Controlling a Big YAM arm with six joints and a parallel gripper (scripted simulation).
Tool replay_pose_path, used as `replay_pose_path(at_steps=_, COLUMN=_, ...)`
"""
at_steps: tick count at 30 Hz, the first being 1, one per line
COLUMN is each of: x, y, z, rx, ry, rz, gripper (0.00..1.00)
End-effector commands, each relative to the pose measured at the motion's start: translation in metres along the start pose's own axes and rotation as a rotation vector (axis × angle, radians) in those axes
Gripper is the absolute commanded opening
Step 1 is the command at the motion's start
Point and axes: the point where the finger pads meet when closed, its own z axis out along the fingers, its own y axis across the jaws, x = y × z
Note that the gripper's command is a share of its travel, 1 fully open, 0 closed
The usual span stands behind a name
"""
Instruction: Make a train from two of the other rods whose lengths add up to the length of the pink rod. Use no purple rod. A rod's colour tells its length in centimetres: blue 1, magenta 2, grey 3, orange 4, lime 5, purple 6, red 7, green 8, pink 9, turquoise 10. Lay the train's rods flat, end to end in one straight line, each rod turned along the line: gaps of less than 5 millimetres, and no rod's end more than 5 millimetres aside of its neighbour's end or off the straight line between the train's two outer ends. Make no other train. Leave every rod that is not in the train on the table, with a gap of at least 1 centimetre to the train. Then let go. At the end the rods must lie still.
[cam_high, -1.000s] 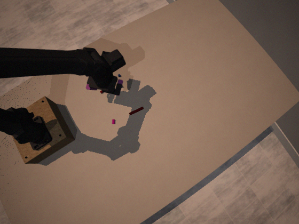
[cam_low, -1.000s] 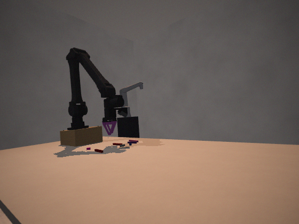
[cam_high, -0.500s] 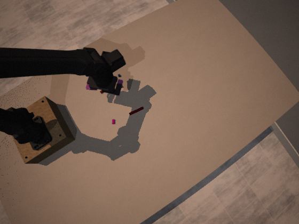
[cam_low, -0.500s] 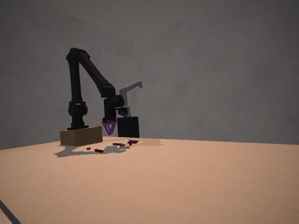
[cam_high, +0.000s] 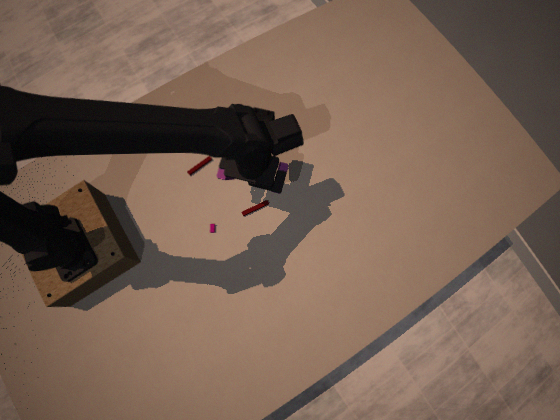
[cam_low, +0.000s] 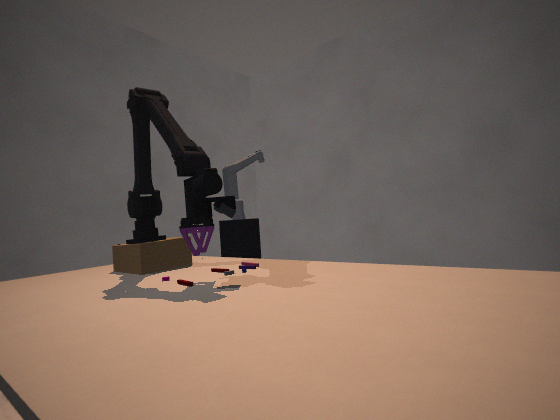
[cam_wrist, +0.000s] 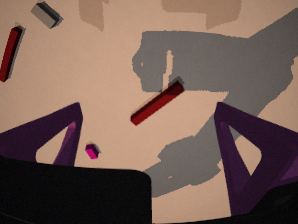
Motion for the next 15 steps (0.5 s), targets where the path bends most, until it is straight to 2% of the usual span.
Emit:
replay_pose_path(at_steps=1, x=-0.005, y=0.023, z=0.008, rx=-0.038, ry=0.026, rz=-0.076, gripper=1.00)
replay_pose_path(at_steps=3, x=-0.010, y=0.017, z=0.004, rx=-0.025, ry=0.016, rz=-0.076, gripper=1.00)
replay_pose_path(at_steps=4, x=-0.023, y=0.001, z=-0.005, rx=0.012, ry=-0.013, rz=-0.074, gripper=1.00)
replay_pose_path(at_steps=6, x=-0.017, y=-0.008, z=-0.010, rx=0.025, ry=-0.023, rz=-0.050, gripper=1.00)
replay_pose_path(at_steps=9, x=-0.005, y=0.007, z=-0.001, rx=-0.007, ry=0.002, rz=-0.051, gripper=1.00)
replay_pose_path(at_steps=15, x=-0.011, y=0.012, z=-0.001, rx=-0.008, ry=0.002, rz=-0.071, gripper=1.00)
